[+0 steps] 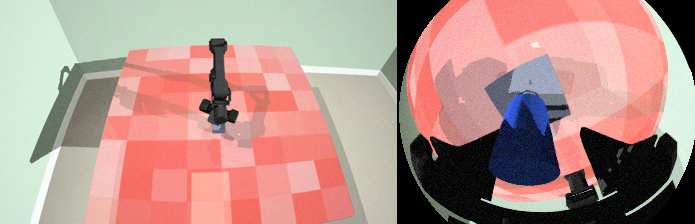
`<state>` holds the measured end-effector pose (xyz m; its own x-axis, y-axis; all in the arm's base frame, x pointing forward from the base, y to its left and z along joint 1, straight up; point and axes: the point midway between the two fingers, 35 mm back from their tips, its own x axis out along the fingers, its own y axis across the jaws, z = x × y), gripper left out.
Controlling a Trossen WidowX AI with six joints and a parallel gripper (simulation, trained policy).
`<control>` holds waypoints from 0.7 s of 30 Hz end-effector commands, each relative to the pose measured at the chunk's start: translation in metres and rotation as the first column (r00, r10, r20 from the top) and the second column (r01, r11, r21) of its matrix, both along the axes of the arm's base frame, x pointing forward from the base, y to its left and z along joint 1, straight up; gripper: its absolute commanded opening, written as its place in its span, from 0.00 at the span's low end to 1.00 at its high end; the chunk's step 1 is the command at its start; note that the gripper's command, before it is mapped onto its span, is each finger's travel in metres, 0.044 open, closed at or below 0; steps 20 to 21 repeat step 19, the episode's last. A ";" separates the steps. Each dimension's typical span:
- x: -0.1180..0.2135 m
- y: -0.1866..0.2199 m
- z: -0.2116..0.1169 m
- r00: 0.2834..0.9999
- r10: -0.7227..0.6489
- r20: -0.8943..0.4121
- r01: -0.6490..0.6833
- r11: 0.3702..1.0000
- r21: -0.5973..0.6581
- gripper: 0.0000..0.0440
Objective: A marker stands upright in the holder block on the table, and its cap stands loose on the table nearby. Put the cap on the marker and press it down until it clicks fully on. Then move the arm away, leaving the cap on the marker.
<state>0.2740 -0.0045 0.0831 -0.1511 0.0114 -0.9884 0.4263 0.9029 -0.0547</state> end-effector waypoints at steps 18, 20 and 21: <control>0.010 0.000 0.054 0.987 0.033 0.158 -0.034 0.999 0.002 1.00; 0.010 -0.001 0.057 0.986 0.036 0.165 -0.036 0.999 0.002 1.00; 0.010 -0.001 0.057 0.986 0.036 0.165 -0.036 0.999 0.002 1.00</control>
